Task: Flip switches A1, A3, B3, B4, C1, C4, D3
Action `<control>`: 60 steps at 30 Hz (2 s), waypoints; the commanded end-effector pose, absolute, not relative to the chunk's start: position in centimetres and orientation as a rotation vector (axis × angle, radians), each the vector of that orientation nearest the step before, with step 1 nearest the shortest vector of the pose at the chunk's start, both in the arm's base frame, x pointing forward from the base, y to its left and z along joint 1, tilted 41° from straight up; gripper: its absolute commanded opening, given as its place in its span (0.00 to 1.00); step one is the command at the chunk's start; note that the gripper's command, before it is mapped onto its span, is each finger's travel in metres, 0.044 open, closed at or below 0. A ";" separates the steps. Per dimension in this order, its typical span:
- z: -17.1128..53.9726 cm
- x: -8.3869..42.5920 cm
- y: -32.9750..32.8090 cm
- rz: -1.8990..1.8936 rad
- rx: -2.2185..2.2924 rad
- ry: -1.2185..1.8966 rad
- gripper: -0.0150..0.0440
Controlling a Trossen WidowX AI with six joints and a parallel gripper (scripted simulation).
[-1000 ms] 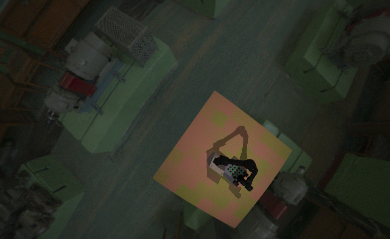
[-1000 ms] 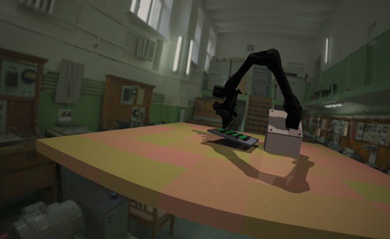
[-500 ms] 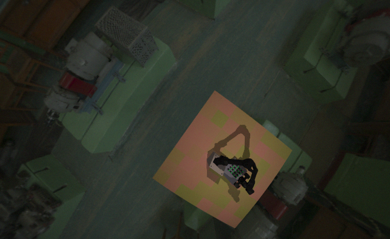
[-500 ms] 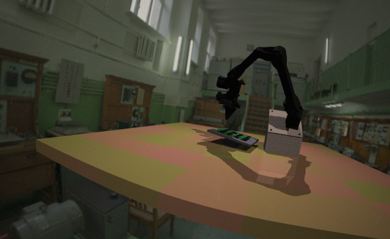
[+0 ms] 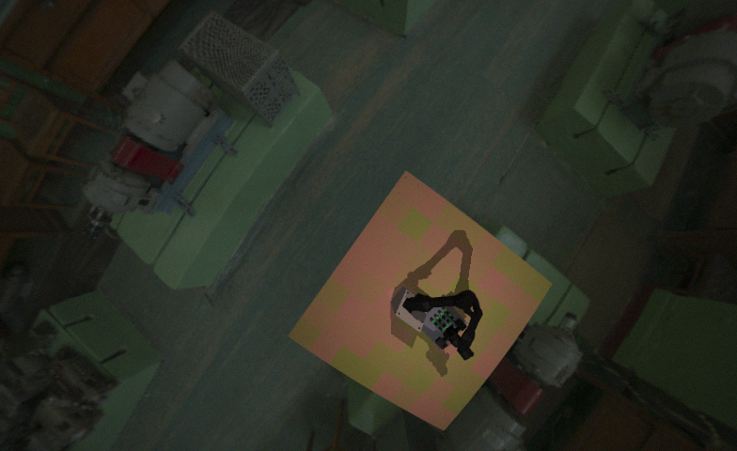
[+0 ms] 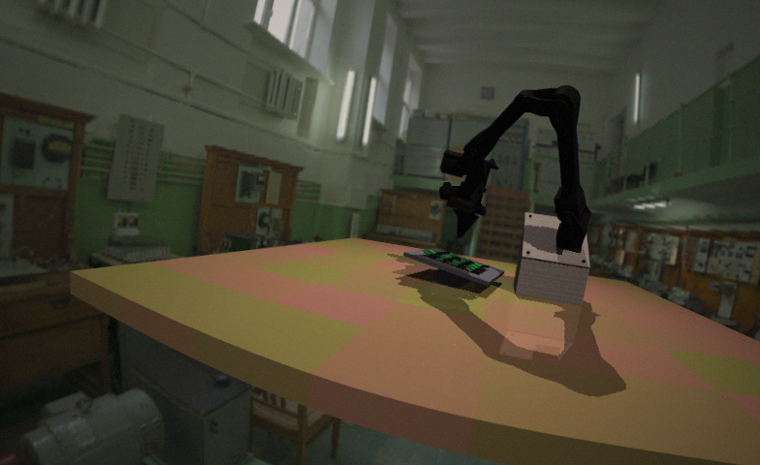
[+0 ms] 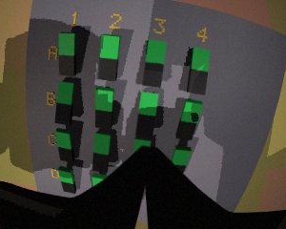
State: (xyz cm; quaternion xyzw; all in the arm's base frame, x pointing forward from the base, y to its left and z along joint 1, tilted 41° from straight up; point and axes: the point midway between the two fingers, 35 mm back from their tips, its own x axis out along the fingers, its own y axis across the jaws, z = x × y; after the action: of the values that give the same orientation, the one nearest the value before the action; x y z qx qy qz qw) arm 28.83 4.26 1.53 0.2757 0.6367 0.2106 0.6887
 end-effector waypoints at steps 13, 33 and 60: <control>-1.1 28.4 6.8 0.471 0.625 1.421 0.25; -2.1 28.5 7.7 0.472 0.625 1.420 0.25; -2.3 28.5 7.9 0.472 0.625 1.420 0.25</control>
State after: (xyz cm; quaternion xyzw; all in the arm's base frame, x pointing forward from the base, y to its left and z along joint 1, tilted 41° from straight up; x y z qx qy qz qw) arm 28.55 7.81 -2.24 0.2767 0.6343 0.2118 0.6901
